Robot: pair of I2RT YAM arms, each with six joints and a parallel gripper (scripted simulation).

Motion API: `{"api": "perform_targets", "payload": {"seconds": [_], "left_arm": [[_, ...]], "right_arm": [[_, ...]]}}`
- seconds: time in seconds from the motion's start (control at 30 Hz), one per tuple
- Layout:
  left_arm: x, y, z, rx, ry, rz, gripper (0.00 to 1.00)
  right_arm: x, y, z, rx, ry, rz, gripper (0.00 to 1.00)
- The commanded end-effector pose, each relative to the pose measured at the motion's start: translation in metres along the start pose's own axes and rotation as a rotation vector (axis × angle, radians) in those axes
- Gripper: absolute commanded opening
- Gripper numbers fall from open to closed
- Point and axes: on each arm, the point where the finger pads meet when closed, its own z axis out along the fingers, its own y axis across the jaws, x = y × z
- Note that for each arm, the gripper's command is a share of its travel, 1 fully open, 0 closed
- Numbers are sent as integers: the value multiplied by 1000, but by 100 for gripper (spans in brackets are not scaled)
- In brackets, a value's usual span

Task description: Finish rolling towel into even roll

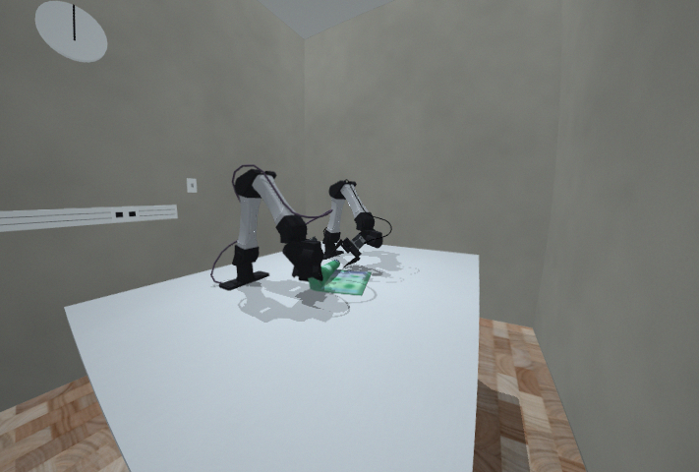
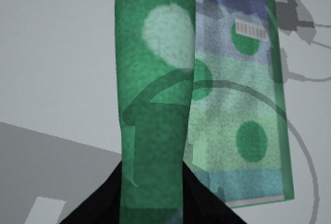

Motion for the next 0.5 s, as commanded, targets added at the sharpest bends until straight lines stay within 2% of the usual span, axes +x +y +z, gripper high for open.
{"api": "perform_targets", "payload": {"seconds": [0.0, 0.2, 0.27, 0.47], "left_arm": [[-5, -9, -25, 4, 18, 53, 85], [-5, -10, -29, -17, 17, 69, 86], [-5, -10, -29, -17, 17, 69, 86], [-7, -17, -23, -159, 12, 181, 89]], "right_arm": [[0, 4, 1, -92, 5, 79, 35], [-1, 3, -1, -220, 7, 187, 35], [-1, 3, -1, -220, 7, 187, 35], [-3, 3, -2, -363, 8, 306, 35]]}}
